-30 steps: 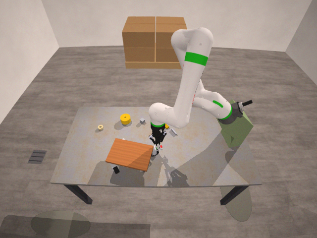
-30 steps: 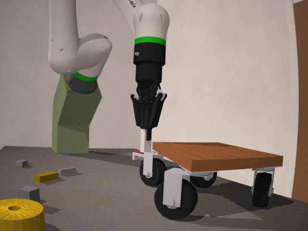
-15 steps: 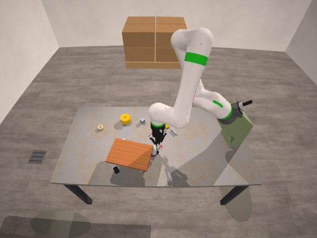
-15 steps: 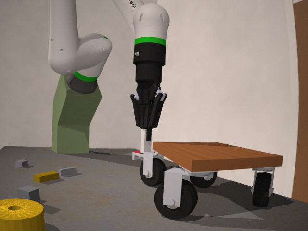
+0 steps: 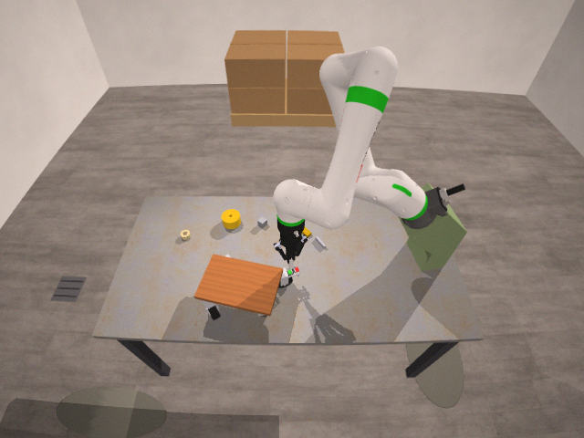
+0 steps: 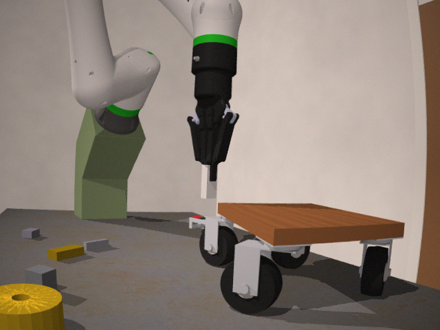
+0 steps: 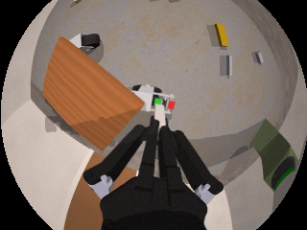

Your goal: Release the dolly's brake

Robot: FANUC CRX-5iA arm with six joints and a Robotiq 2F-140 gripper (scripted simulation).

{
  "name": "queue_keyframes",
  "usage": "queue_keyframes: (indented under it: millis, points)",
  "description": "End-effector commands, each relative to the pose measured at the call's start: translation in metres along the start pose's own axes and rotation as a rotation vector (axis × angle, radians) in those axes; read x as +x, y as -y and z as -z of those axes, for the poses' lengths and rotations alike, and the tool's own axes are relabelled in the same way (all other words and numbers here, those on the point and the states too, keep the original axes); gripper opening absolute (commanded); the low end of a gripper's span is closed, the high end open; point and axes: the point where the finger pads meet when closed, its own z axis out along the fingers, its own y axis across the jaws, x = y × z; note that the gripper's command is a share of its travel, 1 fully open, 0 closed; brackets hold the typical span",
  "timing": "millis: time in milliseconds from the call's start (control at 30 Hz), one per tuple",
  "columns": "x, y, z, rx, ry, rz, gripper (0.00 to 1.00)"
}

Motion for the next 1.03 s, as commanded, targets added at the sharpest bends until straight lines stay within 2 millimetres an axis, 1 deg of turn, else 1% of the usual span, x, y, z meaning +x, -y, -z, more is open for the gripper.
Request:
queue_keyframes:
  millis: [0, 133, 267, 1000]
  points:
    - [-0.001, 0.000, 0.011, 0.000, 0.000, 0.000, 0.00]
    - [-0.001, 0.000, 0.025, 0.000, 0.000, 0.000, 0.00]
    - [-0.001, 0.000, 0.033, 0.000, 0.000, 0.000, 0.00]
    - [-0.001, 0.000, 0.034, 0.000, 0.000, 0.000, 0.00]
